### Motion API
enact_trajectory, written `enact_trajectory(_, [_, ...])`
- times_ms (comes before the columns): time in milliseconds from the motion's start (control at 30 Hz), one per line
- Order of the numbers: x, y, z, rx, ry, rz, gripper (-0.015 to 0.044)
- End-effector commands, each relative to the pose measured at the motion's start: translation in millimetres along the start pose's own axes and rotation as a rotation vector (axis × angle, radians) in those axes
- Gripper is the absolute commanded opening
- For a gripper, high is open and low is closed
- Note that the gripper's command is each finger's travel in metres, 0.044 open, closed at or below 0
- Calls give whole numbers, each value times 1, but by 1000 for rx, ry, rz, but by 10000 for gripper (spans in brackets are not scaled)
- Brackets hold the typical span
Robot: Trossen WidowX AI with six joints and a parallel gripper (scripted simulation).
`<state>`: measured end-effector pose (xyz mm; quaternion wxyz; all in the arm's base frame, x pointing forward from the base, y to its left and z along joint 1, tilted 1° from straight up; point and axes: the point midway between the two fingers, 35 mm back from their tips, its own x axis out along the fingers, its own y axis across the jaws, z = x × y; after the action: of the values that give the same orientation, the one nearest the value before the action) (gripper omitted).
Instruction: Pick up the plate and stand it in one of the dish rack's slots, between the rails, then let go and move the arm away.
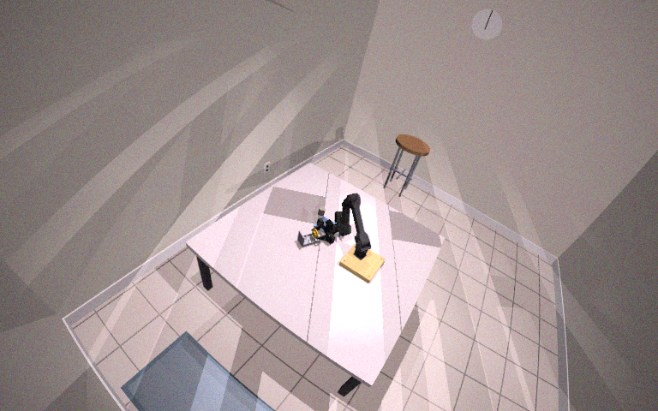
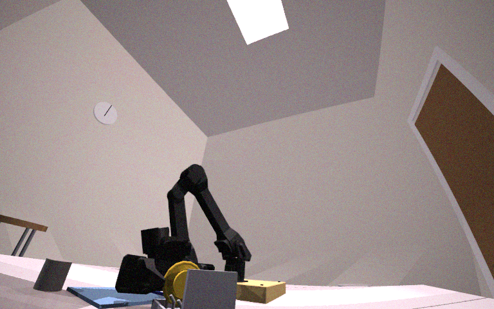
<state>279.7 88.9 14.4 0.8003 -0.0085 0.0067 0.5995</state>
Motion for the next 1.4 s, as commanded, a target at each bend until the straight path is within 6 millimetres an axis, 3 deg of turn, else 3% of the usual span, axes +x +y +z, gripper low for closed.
enact_trajectory(0, [0, -1, 2, -1, 0, -1, 0])
enact_trajectory(267, [0, -1, 2, -1, 0, -1, 0])
enact_trajectory(767, [0, -1, 2, -6, 0, 0, 394])
enact_trajectory(1000, [0, -1, 4, -6, 0, 0, 400])
enact_trajectory(1367, [0, -11, 96, -4, -8, -3, 400])
